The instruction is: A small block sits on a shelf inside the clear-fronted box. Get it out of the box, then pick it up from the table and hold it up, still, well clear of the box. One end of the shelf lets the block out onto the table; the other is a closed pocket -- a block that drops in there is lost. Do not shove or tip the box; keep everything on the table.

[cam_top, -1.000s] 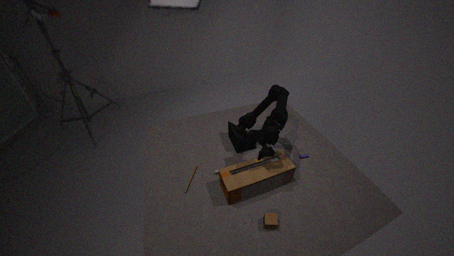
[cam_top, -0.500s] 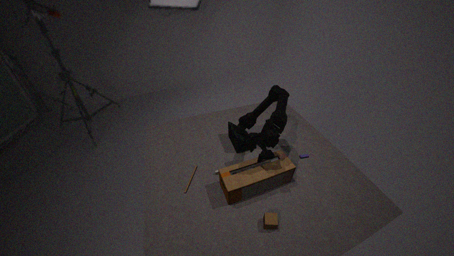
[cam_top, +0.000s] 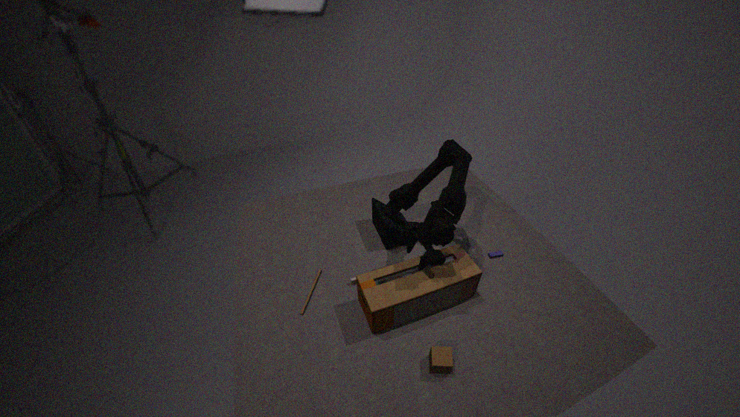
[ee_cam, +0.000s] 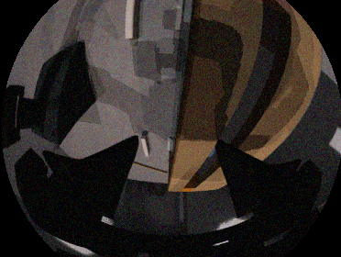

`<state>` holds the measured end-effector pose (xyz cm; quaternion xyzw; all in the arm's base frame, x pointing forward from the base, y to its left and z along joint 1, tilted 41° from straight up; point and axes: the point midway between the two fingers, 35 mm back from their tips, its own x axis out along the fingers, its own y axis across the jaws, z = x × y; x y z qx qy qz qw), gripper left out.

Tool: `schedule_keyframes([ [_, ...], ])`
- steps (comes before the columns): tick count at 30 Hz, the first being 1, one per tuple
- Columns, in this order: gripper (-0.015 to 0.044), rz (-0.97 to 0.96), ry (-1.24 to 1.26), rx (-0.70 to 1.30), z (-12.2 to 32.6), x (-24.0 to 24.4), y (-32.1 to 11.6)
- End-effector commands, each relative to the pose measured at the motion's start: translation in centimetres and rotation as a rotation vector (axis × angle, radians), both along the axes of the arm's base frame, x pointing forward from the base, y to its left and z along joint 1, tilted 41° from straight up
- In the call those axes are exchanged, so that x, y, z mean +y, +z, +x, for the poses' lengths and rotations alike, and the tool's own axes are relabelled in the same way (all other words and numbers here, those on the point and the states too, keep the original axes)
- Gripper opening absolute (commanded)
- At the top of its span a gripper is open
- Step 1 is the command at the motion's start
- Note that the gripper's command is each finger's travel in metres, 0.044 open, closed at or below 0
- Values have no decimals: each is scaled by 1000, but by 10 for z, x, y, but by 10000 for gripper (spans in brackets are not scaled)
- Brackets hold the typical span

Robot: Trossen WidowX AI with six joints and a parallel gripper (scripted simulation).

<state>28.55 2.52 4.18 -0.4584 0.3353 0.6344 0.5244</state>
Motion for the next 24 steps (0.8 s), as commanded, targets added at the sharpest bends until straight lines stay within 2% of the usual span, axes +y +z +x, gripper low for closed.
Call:
schedule_keyframes([
  [1, 400, 7, -1, 4, -2, 5, -5],
  [24, 400, 2, -2, 3, -6, 15, -26],
])
